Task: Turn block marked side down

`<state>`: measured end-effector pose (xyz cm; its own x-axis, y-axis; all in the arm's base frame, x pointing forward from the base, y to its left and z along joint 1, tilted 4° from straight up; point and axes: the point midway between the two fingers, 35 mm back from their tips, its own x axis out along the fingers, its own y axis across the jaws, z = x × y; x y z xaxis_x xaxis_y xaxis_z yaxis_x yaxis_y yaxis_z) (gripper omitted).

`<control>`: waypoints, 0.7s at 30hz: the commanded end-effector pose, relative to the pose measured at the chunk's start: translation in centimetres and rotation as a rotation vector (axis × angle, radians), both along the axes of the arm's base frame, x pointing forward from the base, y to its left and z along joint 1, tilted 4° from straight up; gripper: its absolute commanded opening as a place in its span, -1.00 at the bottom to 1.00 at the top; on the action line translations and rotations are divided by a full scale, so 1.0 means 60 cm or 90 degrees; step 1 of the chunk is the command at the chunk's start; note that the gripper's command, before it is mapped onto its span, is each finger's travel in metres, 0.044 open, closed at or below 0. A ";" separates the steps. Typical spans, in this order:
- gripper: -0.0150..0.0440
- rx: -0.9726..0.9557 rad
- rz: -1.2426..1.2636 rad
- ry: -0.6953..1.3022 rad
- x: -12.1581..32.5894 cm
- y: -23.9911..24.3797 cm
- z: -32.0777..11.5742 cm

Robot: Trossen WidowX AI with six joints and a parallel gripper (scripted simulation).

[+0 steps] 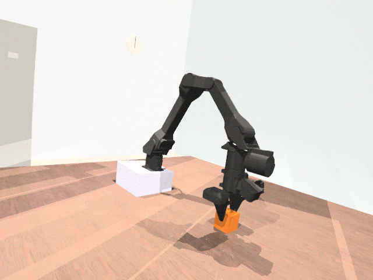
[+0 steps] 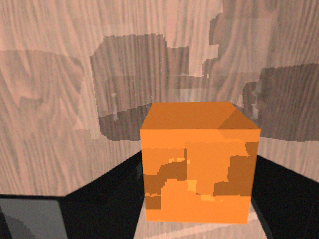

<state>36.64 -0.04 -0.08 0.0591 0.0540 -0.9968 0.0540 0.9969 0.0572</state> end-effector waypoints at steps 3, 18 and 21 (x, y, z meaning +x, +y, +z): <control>-0.05 0.001 -0.002 -0.001 0.000 0.000 -0.001; -0.49 -0.002 -0.004 -0.036 0.000 -0.002 0.045; -0.49 -0.004 -0.005 -0.066 0.001 -0.002 0.041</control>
<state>36.58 -0.15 2.26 0.1232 0.0521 -0.9910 0.0536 0.9968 0.0591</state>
